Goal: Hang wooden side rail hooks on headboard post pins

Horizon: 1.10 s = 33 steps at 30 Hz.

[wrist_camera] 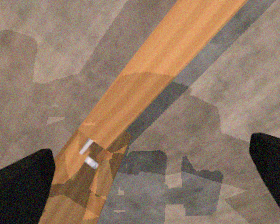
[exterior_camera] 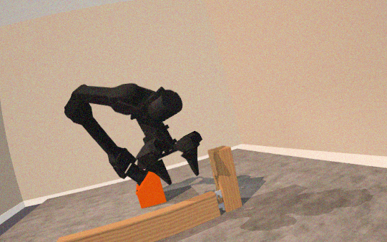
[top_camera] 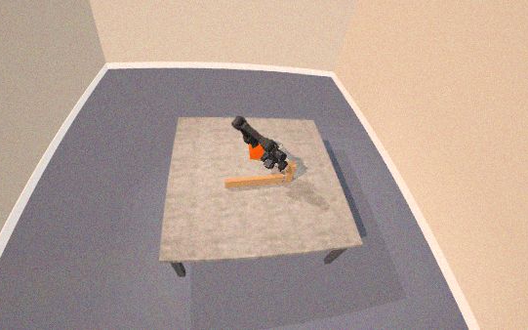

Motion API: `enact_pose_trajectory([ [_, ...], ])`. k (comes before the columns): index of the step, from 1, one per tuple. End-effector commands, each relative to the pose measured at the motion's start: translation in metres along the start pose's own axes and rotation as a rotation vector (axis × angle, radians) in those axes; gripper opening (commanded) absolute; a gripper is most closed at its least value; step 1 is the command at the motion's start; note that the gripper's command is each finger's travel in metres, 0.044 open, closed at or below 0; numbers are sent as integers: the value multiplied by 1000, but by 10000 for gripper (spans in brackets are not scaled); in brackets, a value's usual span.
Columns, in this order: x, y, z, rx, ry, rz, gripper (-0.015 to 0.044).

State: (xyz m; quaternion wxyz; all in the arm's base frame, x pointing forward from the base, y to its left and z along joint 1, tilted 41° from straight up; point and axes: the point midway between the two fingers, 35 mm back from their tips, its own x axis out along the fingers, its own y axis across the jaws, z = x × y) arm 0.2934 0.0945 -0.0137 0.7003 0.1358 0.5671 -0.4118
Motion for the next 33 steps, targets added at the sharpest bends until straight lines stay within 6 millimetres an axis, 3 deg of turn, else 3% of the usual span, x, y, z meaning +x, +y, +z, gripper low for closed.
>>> enact_pose_trajectory([
  [1, -13, 12, 18, 699, -210, -164, 440],
  [23, -14, 12, 19, 728, -222, -167, 440],
  [29, 19, 4, 24, 728, -223, -167, 440],
  [33, 20, 4, 24, 728, -223, -167, 440],
])
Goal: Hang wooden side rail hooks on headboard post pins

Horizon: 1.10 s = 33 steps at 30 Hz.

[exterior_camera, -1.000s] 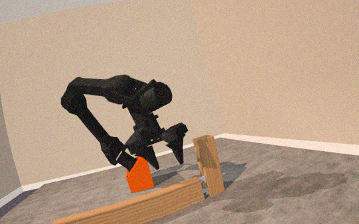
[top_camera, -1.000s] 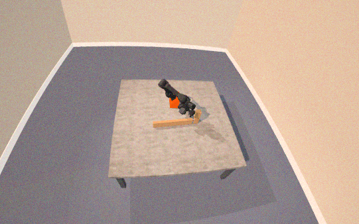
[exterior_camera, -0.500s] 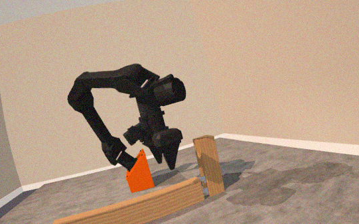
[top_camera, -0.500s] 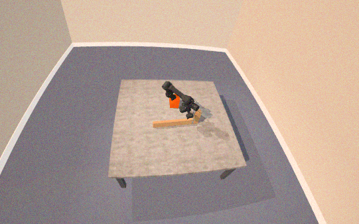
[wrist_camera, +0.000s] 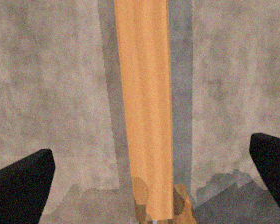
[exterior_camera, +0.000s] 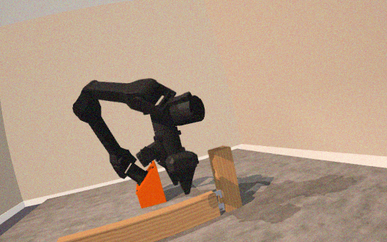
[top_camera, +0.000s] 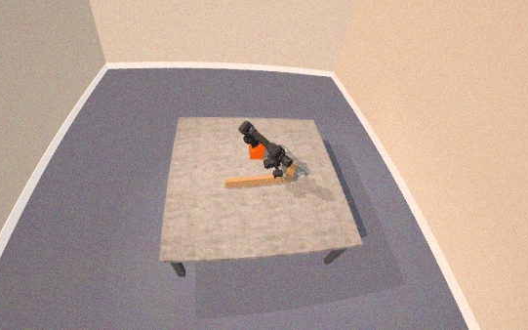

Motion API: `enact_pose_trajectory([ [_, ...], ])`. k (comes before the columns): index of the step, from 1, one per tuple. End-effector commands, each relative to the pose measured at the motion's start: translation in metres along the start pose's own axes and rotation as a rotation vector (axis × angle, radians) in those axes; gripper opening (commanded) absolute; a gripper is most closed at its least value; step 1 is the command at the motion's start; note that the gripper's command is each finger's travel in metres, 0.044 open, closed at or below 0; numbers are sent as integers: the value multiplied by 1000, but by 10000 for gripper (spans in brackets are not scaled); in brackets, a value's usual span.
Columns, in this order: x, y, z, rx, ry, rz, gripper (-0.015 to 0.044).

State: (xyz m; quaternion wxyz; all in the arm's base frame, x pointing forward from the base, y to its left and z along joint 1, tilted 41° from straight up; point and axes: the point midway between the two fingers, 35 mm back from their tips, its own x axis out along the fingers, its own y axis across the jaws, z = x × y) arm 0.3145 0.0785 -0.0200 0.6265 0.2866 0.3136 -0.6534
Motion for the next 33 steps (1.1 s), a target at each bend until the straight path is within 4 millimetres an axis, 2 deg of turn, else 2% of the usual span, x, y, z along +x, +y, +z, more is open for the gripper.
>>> enact_pose_trajectory([
  [1, 8, -1, 1, -4, -6, -1, 440],
  [6, 22, -1, 1, -4, -6, -1, 440],
  [12, 26, -1, 1, -4, -6, -1, 440],
  [33, 60, 1, 1, -4, -6, 0, 440],
])
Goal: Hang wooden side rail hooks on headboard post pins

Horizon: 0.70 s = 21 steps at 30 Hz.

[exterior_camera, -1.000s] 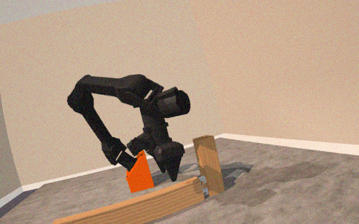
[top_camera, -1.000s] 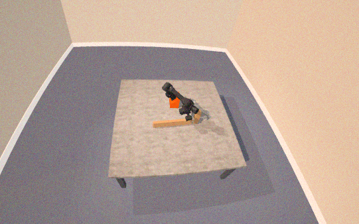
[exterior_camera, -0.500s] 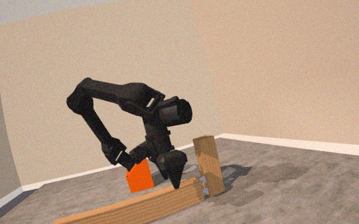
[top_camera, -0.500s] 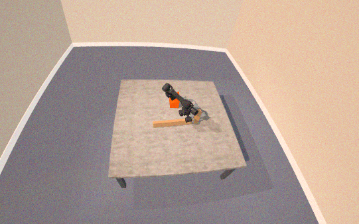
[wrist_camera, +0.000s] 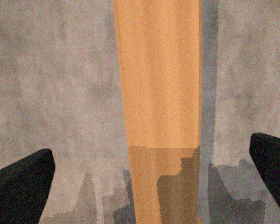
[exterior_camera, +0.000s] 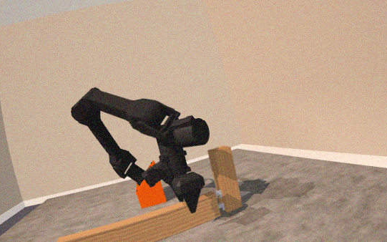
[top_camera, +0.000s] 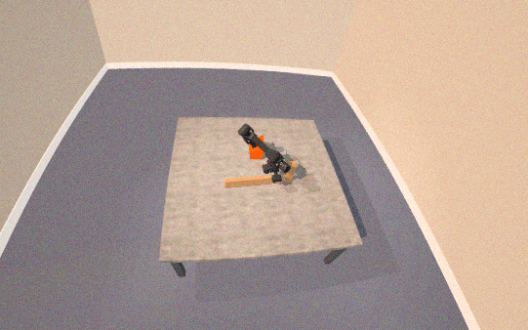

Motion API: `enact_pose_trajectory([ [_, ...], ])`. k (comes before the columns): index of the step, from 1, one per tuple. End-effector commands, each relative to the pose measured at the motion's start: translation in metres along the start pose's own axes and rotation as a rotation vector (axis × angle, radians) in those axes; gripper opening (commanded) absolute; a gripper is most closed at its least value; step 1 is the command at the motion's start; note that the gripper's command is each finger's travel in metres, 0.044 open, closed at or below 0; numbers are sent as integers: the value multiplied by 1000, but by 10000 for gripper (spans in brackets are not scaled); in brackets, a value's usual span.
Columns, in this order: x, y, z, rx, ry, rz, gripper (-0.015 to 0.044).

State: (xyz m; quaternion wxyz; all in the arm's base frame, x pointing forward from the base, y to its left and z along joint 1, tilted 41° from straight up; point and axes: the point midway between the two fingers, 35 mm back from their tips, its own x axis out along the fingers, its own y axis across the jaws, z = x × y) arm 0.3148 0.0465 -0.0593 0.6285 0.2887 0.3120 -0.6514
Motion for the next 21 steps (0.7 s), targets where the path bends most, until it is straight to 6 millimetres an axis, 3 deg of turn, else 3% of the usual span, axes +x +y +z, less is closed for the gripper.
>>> enact_pose_trajectory([
  [1, 11, -2, 1, -6, -7, -8, 440],
  [21, 40, -4, 3, -6, -10, -8, 440],
])
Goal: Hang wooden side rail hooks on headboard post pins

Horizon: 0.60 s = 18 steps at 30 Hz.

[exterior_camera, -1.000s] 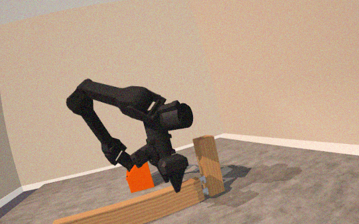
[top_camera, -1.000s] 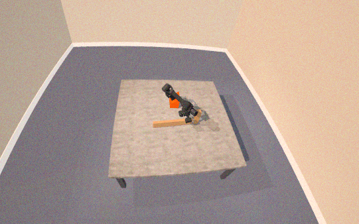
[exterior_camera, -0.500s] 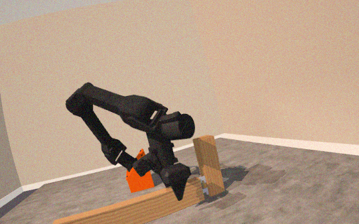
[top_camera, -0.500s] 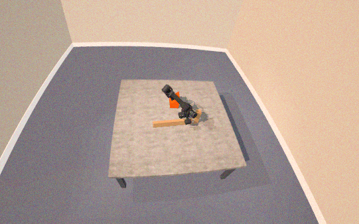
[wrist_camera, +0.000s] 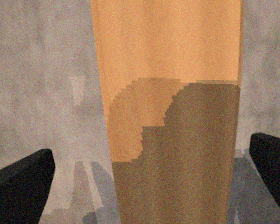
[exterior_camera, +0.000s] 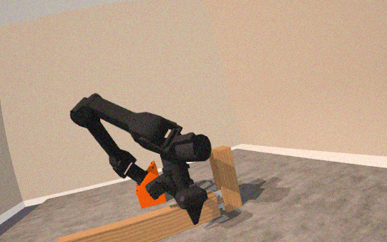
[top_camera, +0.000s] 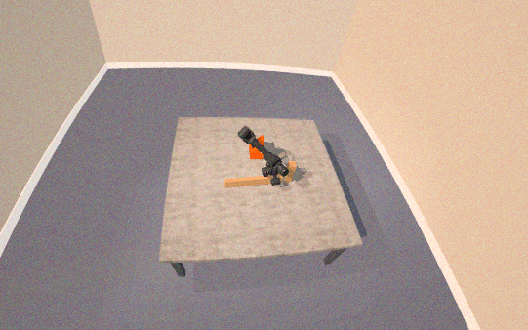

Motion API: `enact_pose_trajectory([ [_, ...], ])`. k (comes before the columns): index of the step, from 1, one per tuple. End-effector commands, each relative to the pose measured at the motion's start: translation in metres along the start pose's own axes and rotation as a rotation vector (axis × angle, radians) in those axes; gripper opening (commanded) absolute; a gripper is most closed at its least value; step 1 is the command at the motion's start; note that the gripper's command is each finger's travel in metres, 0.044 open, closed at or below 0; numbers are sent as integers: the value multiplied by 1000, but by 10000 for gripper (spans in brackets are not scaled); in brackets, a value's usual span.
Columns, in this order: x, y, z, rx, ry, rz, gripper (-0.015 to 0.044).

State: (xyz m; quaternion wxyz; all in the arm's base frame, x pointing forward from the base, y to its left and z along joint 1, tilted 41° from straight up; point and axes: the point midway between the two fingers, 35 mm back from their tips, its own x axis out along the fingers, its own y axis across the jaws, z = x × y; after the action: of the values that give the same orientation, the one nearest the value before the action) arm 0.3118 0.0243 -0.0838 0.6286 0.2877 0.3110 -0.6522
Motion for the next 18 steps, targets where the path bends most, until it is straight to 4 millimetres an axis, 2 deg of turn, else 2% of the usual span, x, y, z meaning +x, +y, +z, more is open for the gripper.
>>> enact_pose_trajectory([
  [1, 7, -3, 1, -6, -7, -7, 440],
  [3, 7, -3, 1, -6, -7, -7, 440],
  [16, 7, -3, 1, -6, -7, -7, 99],
  [18, 7, -3, 1, -6, -7, -7, 85],
])
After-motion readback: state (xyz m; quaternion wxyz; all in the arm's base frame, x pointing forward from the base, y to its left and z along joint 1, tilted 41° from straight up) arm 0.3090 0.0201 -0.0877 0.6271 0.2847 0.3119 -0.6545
